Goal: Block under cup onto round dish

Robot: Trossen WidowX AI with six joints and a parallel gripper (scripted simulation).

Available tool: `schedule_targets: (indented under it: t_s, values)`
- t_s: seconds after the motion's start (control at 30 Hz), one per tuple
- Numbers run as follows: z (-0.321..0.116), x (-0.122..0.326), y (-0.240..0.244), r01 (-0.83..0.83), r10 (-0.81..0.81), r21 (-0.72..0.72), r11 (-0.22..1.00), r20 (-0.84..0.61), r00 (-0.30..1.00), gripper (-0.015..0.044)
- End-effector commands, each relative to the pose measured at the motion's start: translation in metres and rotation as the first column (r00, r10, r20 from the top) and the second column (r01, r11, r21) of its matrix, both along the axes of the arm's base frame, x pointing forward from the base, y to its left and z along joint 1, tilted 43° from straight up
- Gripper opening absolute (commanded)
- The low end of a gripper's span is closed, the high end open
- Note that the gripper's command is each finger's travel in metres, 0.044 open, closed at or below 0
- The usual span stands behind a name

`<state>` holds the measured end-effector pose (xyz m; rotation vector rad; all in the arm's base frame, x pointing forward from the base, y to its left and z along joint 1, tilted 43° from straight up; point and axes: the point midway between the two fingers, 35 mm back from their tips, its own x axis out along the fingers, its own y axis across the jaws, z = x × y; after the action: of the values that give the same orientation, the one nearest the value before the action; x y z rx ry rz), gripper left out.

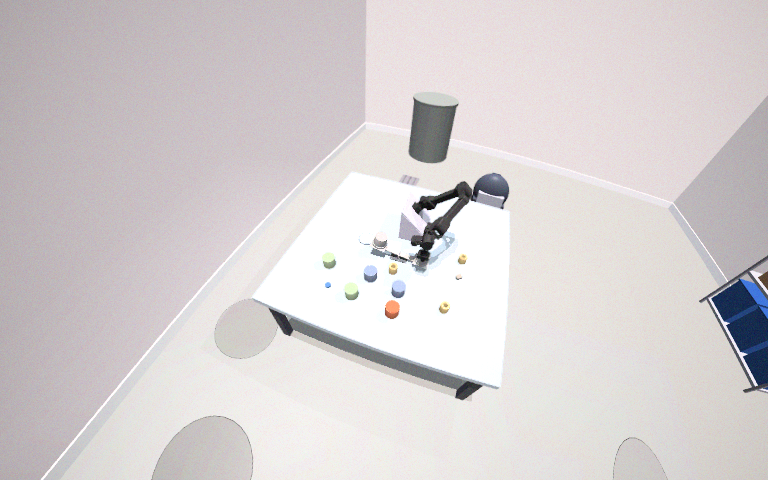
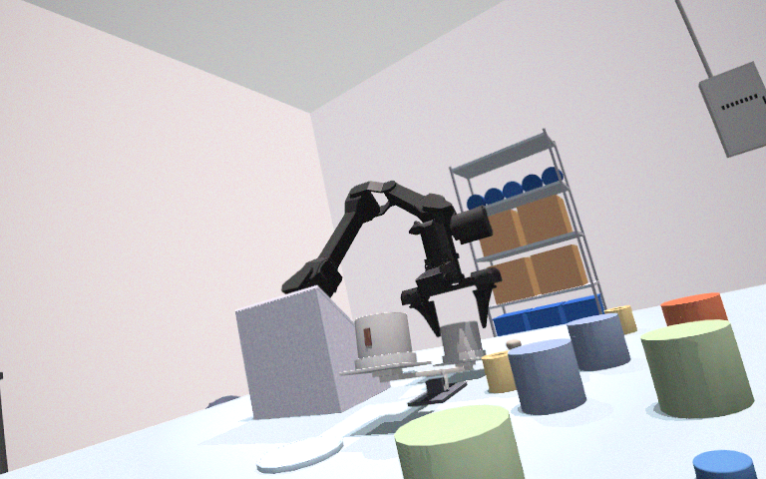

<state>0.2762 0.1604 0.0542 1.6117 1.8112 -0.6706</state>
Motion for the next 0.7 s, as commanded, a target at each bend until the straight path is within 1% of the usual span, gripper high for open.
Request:
schedule_targets:
  t_s: [0.0, 0.5, 0.6, 0.67]
  values:
    - [-0.008, -0.001, 0.004, 0.003, -0.003, -0.007, 1.0, -0.009, 1.0, 0.044]
    - [-0.023, -0.005, 0.019, 0.003, -0.003, -0.004, 1.0, -0.01, 1.0, 0.044]
    - [-0.023, -0.005, 0.019, 0.003, -0.003, -0.004, 1.0, -0.01, 1.0, 0.0361]
    - [-0.023, -0.005, 0.019, 0.003, -0.003, -0.004, 1.0, -0.01, 1.0, 0.0348]
